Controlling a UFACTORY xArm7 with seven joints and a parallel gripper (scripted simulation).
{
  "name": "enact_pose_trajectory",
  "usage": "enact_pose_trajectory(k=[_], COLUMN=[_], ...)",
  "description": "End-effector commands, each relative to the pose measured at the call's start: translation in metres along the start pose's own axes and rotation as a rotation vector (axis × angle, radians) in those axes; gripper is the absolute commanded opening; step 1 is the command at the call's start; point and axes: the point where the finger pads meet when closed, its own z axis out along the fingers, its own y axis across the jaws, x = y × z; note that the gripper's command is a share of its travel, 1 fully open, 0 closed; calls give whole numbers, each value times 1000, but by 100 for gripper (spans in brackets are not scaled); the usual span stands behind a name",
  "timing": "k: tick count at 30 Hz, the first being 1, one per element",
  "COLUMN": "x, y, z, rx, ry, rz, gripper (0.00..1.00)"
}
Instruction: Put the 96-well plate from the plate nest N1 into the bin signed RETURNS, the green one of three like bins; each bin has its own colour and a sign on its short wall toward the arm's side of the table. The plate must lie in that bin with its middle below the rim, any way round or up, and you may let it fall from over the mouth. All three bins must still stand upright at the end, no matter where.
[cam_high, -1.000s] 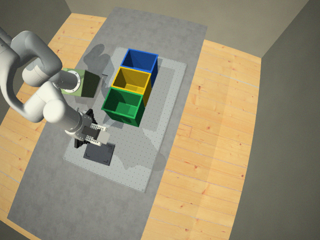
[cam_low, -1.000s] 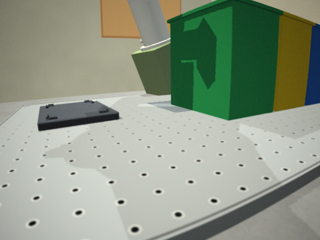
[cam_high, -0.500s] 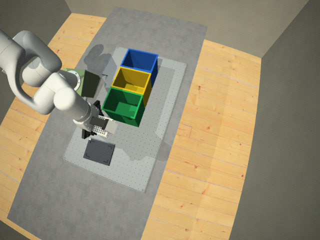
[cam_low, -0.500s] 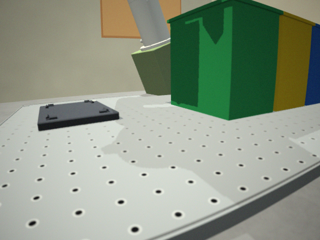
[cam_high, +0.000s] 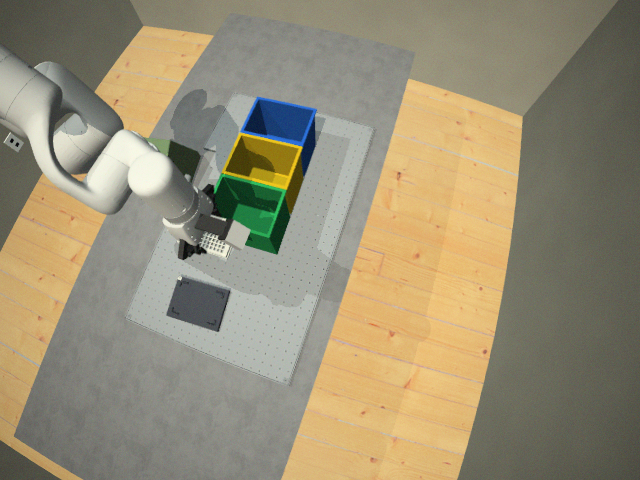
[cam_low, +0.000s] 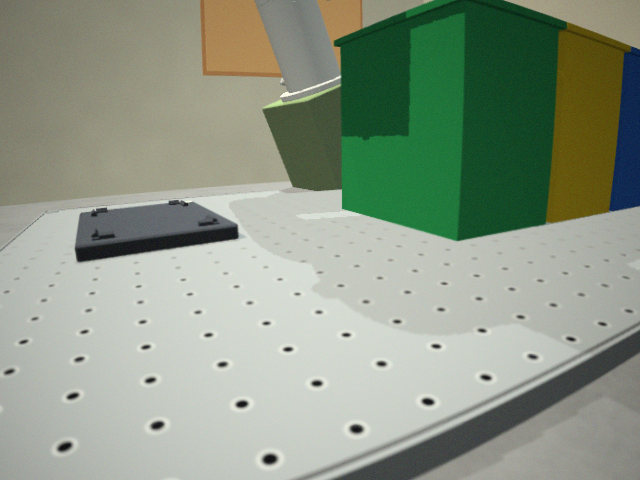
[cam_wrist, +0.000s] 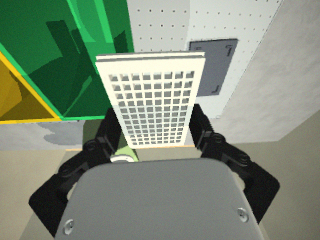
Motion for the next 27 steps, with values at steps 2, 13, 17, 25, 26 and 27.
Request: enact_pose_trajectory(k=[2, 13, 17, 25, 26, 27], x=[4, 16, 19, 27, 28, 29], y=[-7, -42, -52, -74, -77, -80], z=[-1, 1, 1, 2, 2, 2], rx=[-2, -1, -1, -1, -1, -1], ry=[3, 3, 3, 3, 3, 3], rz=[0, 0, 0, 0, 0, 0], gripper=[0, 0, 0, 0, 0, 0])
